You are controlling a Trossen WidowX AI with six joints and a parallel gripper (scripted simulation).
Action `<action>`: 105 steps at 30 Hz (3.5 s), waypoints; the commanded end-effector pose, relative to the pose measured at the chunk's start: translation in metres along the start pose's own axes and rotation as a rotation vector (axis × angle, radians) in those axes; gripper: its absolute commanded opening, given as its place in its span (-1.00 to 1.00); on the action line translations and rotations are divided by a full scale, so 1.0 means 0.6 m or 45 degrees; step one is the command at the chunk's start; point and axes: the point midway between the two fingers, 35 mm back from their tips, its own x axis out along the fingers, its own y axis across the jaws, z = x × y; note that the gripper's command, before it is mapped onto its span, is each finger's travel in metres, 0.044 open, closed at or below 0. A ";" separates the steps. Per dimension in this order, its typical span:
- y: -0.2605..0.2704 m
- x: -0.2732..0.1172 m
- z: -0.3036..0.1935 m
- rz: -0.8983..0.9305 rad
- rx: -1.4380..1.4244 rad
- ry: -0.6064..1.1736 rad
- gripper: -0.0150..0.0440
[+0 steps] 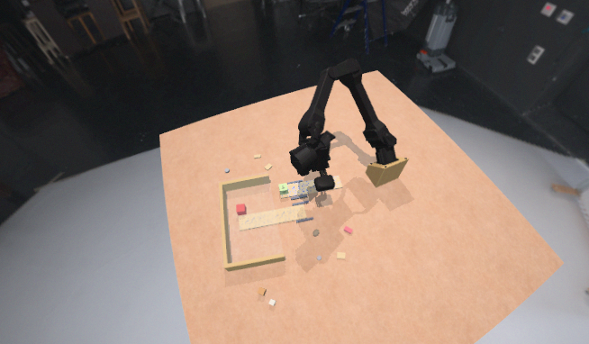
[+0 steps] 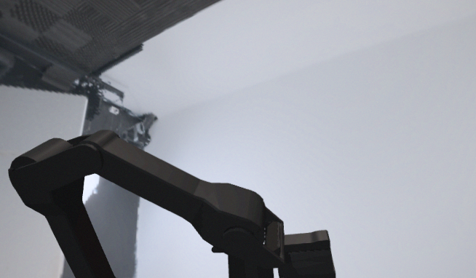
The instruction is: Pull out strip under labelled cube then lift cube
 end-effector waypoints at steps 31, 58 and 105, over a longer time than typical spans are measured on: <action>-0.013 -0.020 0.210 -0.008 0.001 -0.001 1.00; -0.014 0.044 0.217 -0.009 0.002 -0.002 0.36; -0.009 -0.002 0.117 -0.009 -0.002 0.002 -0.49</action>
